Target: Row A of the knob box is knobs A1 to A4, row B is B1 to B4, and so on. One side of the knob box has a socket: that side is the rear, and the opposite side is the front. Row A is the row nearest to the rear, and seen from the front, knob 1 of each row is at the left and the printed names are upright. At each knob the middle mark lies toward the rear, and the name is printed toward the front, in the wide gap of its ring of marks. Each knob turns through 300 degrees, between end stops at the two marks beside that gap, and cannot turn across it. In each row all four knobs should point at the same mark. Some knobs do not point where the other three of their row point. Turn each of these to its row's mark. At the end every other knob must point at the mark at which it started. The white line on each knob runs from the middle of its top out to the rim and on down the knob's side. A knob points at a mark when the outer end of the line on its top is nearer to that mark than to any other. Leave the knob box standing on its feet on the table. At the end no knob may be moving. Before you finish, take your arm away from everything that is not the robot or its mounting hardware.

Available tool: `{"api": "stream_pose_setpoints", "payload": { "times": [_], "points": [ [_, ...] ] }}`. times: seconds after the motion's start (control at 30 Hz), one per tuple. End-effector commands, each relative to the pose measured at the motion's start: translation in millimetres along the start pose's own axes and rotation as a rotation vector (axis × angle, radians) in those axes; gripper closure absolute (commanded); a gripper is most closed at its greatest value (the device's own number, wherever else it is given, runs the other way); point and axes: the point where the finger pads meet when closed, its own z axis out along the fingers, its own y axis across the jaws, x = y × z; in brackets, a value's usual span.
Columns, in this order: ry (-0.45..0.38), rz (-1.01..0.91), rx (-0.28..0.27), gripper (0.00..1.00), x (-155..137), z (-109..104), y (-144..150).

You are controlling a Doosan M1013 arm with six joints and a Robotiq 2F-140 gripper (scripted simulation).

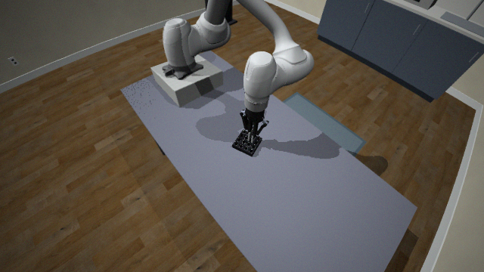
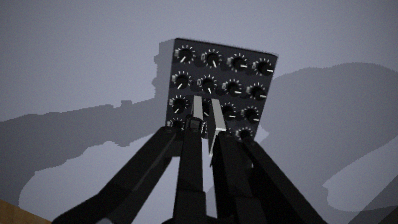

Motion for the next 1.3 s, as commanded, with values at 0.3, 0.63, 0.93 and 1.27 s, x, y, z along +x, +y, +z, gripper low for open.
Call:
{"api": "stream_pose_setpoints", "payload": {
  "times": [0.3, 0.63, 0.93, 1.27],
  "points": [
    [0.000, 0.010, 0.000, 0.95, 0.0, -0.1, 0.0],
    [0.000, 0.010, 0.000, 0.95, 0.0, -0.1, 0.0],
    [0.000, 0.010, 0.000, 0.88, 0.0, -0.1, 0.0],
    [0.000, 0.010, 0.000, 0.88, 0.0, -0.1, 0.0]
  ]
}}
